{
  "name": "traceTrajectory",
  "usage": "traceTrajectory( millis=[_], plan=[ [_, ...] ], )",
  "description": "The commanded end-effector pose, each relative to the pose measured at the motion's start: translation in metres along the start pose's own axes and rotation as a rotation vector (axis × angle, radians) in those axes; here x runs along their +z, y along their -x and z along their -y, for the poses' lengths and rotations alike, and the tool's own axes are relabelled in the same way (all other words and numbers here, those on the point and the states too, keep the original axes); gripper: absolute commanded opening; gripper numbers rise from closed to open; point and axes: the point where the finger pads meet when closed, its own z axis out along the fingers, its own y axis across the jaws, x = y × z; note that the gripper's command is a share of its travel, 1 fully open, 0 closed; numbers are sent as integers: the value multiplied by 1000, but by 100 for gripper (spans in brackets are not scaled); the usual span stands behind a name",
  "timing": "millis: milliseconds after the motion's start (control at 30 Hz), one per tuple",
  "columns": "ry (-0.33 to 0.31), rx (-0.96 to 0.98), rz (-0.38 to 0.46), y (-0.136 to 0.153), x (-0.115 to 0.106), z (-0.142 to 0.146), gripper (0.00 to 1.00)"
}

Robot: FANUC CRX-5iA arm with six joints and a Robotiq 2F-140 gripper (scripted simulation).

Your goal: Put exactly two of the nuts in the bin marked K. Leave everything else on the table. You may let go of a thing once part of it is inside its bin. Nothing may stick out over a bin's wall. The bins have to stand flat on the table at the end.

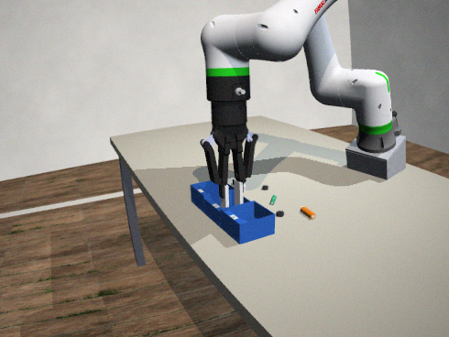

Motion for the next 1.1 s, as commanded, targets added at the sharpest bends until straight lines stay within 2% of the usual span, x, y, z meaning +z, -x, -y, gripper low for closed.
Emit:
traceTrajectory(
  millis=[0,700,867,1067],
  plan=[
    [0,0,0,0,-3,0,19],
    [0,0,0,0,-25,0,19],
    [0,0,0,0,-50,0,19],
    [0,0,0,0,-52,0,19]
  ],
)
